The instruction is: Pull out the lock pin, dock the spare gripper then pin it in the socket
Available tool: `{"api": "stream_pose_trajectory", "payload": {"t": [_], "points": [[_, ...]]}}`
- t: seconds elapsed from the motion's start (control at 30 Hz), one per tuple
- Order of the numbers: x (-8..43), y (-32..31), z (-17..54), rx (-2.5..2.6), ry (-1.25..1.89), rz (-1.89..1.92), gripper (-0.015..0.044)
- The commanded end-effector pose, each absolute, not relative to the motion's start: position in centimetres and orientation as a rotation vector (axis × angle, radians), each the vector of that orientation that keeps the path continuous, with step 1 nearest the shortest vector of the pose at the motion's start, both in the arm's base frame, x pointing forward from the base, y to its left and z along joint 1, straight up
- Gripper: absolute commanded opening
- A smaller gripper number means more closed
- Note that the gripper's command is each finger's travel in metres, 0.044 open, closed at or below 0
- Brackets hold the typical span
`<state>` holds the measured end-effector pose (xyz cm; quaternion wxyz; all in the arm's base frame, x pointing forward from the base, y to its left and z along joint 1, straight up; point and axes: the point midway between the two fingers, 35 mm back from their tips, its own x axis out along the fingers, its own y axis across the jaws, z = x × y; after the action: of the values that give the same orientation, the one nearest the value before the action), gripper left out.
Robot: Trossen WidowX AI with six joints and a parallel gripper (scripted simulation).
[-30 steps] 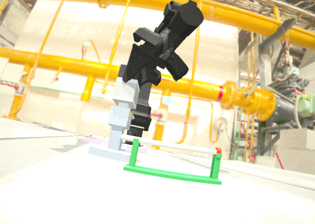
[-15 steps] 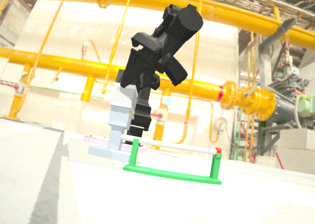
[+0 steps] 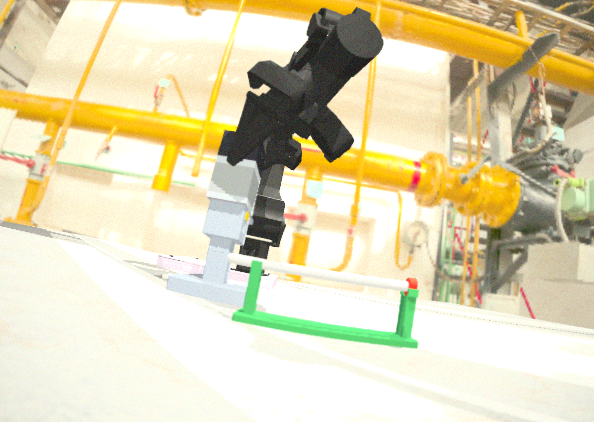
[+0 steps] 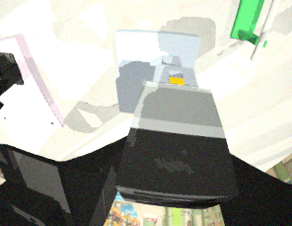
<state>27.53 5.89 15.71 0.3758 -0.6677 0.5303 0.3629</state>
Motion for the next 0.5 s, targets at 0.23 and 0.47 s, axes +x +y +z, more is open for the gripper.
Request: {"api": "stream_pose_trajectory", "payload": {"t": [0.23,0.47], "points": [[27.53,5.89,15.74,-1.708,1.356,0.928,0.0394],[27.46,5.87,16.30,-1.708,1.356,0.928,0.0440]]}}
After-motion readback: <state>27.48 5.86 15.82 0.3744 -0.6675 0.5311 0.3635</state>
